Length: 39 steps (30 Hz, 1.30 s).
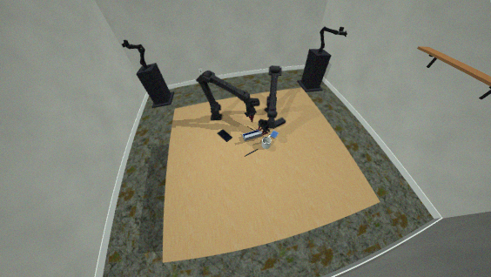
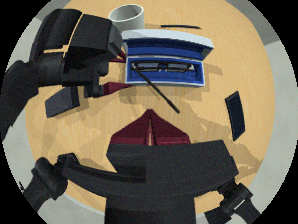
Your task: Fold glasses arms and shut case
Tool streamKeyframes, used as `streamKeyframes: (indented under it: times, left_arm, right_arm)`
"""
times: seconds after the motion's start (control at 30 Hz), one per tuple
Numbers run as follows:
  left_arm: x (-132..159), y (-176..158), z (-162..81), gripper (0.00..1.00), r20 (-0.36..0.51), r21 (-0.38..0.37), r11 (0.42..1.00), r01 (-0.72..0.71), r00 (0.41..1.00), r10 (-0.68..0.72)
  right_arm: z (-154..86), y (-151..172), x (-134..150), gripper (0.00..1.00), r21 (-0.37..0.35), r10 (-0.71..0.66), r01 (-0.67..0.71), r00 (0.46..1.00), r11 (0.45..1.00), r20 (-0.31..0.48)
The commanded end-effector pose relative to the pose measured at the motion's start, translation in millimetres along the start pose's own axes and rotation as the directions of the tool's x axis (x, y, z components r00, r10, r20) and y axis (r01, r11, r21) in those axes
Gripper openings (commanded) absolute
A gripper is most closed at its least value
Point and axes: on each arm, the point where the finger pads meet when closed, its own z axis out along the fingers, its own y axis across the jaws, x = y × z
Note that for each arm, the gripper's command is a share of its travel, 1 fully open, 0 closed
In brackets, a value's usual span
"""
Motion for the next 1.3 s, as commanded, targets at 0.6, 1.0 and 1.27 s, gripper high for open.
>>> streamKeyframes:
  times: [0.6,1.0,1.27]
  left_arm:
    - [2,1,-6,0.57,0.001,-0.006,1.0,-0.002,1.0,0.002]
    - [2,1,-6,0.57,0.001,-0.006,1.0,-0.002,1.0,0.002]
    - [2,1,-6,0.57,0.001,-0.006,1.0,-0.002,1.0,0.002]
  right_arm:
    - [37,2,10,0.0,0.001,0.032,-0.032,0.999,0.999,0.012]
    - [54,2,20,0.0,-0.001,0.032,-0.032,0.999,0.999,0.013]
    - [44,1,10,0.0,-0.034,0.026,-0.025,0.999,0.999,0.03]
